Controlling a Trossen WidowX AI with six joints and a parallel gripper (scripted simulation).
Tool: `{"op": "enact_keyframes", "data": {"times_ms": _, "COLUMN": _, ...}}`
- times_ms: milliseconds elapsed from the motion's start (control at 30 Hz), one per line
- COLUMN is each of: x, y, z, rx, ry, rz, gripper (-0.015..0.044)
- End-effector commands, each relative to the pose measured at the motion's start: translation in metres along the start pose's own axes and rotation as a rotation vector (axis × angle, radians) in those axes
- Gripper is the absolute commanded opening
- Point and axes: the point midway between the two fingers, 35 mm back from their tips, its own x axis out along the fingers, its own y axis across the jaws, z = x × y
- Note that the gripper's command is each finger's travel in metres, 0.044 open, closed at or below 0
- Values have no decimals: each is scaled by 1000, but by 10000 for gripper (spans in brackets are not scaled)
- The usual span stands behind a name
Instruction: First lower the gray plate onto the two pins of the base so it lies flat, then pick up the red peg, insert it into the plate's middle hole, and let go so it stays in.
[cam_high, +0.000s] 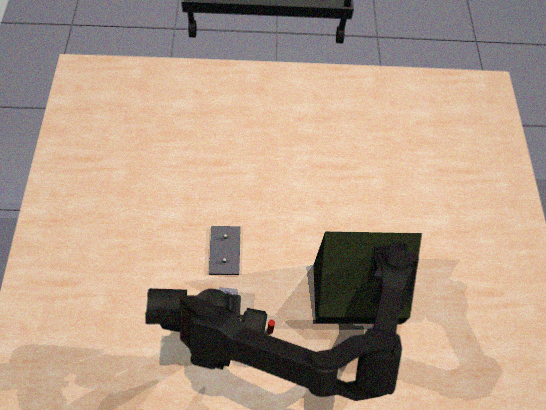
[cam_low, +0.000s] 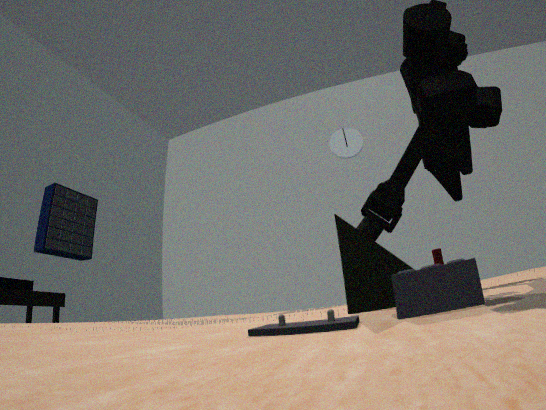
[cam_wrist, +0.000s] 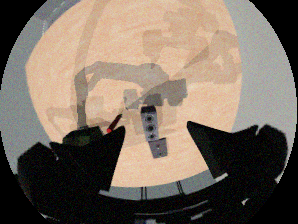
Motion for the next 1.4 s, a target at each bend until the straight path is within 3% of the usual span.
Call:
{"op": "enact_keyframes", "data": {"times_ms": 0, "x": -10, "y": 6, "z": -62, "rx": -79, "ry": -38, "rz": 28, "gripper": 440}}
{"op": "enact_keyframes", "data": {"times_ms": 333, "x": -8, "y": 1, "z": -64, "rx": -81, "ry": -38, "rz": 28, "gripper": 440}}
{"op": "enact_keyframes", "data": {"times_ms": 533, "x": 54, "y": 4, "z": -61, "rx": -81, "ry": -42, "rz": 28, "gripper": 440}}
{"op": "enact_keyframes", "data": {"times_ms": 1367, "x": 88, "y": 5, "z": -59, "rx": -81, "ry": -42, "rz": 28, "gripper": 440}}
